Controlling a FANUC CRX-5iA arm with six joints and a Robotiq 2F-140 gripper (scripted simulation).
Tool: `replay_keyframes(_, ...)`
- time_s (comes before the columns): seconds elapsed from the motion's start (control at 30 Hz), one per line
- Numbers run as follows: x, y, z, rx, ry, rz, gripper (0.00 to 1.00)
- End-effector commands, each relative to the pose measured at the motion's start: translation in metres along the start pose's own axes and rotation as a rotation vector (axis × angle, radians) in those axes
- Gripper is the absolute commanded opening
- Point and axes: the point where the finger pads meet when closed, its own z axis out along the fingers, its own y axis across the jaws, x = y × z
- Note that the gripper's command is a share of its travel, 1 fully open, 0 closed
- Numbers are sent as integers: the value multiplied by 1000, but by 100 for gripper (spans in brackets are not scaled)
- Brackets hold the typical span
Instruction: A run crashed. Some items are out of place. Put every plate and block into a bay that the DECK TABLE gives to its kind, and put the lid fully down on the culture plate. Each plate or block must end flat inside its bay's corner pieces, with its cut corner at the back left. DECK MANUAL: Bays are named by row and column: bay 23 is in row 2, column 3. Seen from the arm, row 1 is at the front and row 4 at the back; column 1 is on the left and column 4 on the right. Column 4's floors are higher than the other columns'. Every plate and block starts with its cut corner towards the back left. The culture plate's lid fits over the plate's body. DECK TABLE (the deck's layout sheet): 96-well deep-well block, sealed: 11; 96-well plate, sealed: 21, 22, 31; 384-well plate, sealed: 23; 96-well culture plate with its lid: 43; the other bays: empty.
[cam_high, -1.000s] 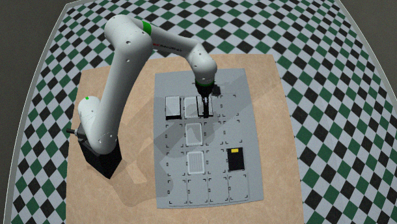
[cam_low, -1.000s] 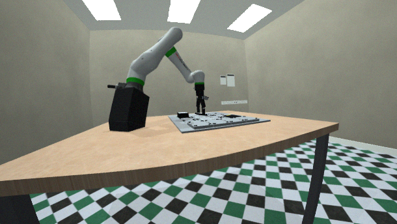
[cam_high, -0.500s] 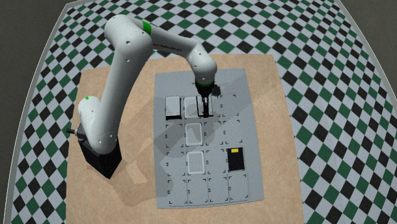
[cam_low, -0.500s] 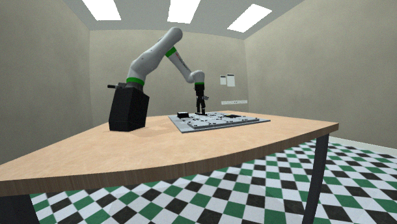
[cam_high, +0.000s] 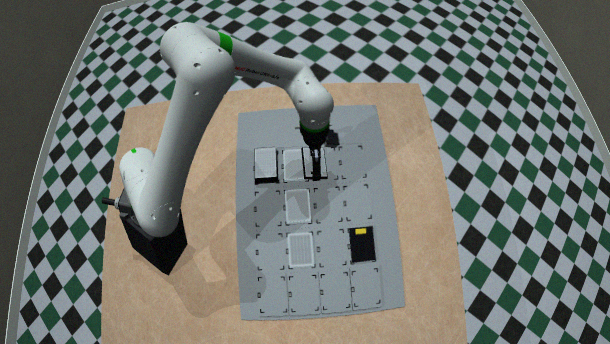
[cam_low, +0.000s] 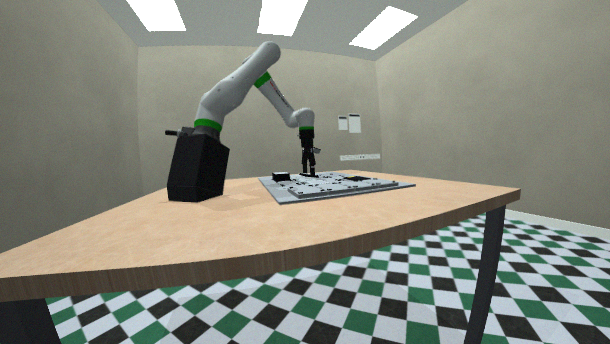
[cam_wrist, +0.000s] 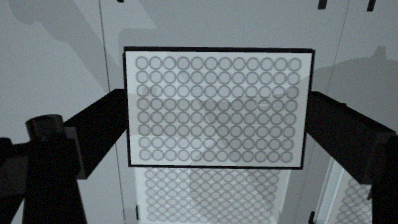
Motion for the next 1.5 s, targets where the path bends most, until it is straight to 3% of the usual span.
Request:
replay_keyframes(0.0, 1, 0, -1, 0, 1, 0, 90)
replay_keyframes(1.47, 1, 0, -2, 0, 1, 0, 87)
